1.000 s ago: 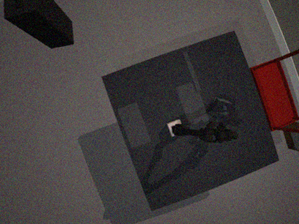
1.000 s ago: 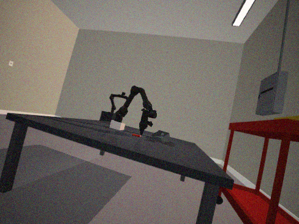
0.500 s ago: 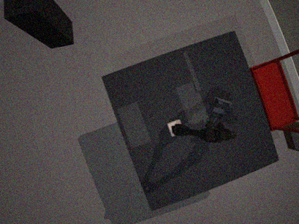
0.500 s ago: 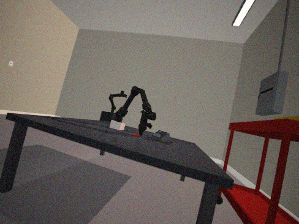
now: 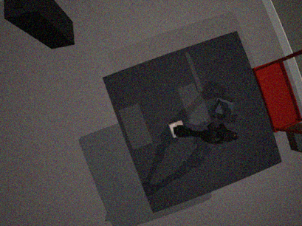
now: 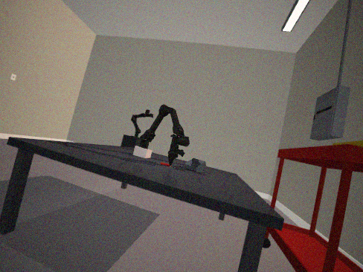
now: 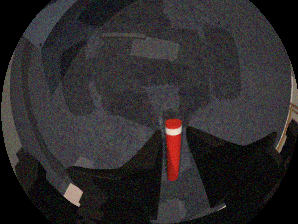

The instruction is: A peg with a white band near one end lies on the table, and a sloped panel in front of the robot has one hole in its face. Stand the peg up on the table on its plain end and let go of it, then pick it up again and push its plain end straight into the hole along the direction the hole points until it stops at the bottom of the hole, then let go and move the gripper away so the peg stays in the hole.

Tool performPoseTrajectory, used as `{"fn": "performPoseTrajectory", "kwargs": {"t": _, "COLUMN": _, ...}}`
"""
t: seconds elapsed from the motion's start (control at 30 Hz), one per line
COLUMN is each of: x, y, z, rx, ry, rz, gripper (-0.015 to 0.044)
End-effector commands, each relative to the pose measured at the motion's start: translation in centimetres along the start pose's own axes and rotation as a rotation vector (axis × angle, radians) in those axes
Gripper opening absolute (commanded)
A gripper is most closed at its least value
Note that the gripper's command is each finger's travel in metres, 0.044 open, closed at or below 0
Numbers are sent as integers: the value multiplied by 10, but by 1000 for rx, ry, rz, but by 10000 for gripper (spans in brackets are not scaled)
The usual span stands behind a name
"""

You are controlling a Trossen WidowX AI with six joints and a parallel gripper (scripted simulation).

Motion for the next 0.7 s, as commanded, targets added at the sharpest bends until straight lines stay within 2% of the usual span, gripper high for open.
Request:
{"fn": "performPoseTrajectory", "kwargs": {"t": 0.0, "x": 1, "y": 0, "z": -1, "rx": 4, "ry": 4, "rz": -1, "gripper": 110}}
{"fn": "performPoseTrajectory", "kwargs": {"t": 0.3, "x": 1, "y": 0, "z": -1, "rx": 4, "ry": 4, "rz": -1, "gripper": 50}}
{"fn": "performPoseTrajectory", "kwargs": {"t": 0.67, "x": -2, "y": -1, "z": -5, "rx": 1, "ry": -40, "rz": 6, "gripper": 49}}
Point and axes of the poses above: the point midway between the two fingers, 35 mm back from their tips, its own x axis out along the fingers, its own y axis across the jaws, z = x × y, the point moved 7 cm from there along -x, back along the fingers, and after that the axes turned 8 degrees about x, right-handed, at the moved point
